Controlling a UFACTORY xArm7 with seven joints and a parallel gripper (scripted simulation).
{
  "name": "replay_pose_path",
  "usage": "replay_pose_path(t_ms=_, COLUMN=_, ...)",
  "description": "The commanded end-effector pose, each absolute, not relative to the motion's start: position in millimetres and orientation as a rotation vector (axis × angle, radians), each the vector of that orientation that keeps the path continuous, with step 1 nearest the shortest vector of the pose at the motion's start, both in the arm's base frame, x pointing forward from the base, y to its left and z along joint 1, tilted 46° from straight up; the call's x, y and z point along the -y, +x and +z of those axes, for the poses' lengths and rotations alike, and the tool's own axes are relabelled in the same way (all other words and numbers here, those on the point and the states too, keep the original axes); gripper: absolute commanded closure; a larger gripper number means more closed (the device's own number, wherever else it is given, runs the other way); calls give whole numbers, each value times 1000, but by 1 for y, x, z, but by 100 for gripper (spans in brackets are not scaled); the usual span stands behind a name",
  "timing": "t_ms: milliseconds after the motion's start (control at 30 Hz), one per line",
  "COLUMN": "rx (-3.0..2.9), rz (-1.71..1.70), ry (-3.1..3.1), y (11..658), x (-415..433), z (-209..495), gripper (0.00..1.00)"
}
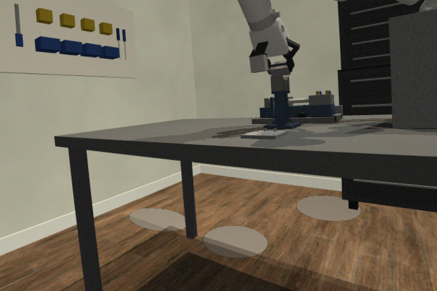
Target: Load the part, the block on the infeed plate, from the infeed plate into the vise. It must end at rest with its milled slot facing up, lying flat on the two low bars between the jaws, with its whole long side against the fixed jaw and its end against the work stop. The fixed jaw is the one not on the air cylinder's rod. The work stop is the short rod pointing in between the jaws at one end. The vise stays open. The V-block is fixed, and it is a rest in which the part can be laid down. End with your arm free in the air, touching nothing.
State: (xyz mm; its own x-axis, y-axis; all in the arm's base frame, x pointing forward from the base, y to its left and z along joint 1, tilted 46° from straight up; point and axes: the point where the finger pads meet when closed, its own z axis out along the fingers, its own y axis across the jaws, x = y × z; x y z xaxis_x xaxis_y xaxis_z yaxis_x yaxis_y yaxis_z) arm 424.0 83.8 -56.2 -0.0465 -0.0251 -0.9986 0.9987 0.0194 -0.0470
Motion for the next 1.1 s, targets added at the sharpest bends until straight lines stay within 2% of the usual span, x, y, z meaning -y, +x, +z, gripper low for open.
replay_pose_path(t_ms=0, rx=-1236, rz=-1235, ry=1156, y=425, x=-86, z=-55, gripper=100)
replay_pose_path(t_ms=1067, rx=-1256, rz=-1224, ry=1176, y=424, x=-86, z=-55, gripper=100)
